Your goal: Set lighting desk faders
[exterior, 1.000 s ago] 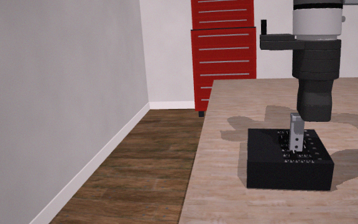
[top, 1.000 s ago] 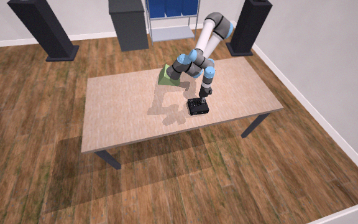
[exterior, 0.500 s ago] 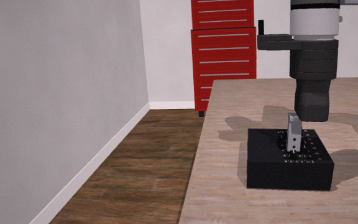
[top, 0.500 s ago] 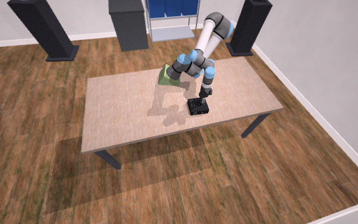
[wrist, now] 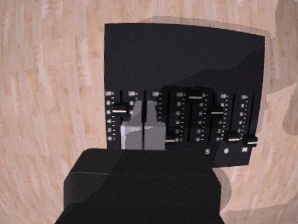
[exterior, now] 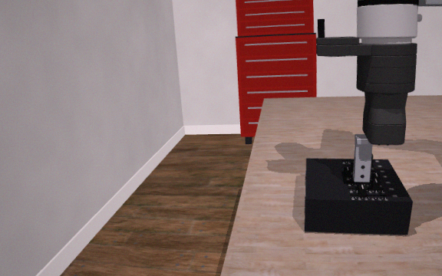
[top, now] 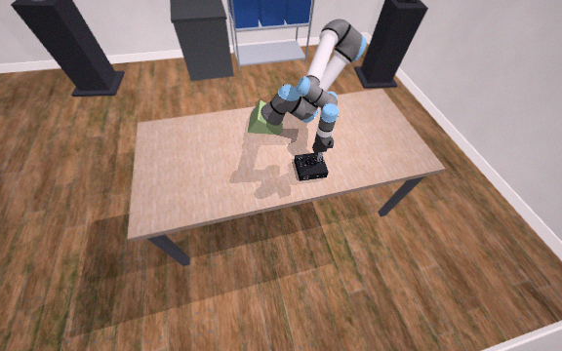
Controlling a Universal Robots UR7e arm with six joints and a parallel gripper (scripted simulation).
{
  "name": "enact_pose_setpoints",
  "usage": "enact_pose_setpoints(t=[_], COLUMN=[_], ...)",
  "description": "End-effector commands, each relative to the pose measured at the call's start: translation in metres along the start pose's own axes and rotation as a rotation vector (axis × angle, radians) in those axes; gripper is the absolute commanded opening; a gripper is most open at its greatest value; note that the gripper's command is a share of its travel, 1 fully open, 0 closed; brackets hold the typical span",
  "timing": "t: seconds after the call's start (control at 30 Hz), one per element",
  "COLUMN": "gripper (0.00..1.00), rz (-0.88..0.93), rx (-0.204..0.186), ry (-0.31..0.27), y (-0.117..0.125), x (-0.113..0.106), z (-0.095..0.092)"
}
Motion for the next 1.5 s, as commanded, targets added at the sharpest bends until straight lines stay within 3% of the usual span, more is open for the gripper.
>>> enact_pose_setpoints(t=[0.0, 0.3, 1.47], gripper=[0.0, 0.0, 0.0], rz=[-0.001, -0.001, 0.079], rx=[0.0, 0.0, 0.0], ry=[0.001, 0.001, 0.001], y=[0.0, 0.0, 0.002], x=[0.0, 0.0, 0.001], z=[-0.013, -0.033, -0.033])
Point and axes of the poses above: the point where the finger pads meet when closed, its own z axis out along the fingers, its own y axis across the jaws, x = y × z, the point moved 1 cm from there along -z, back along the fingers, and after that the axes turned 9 degrees about z, right-handed, at the moved point
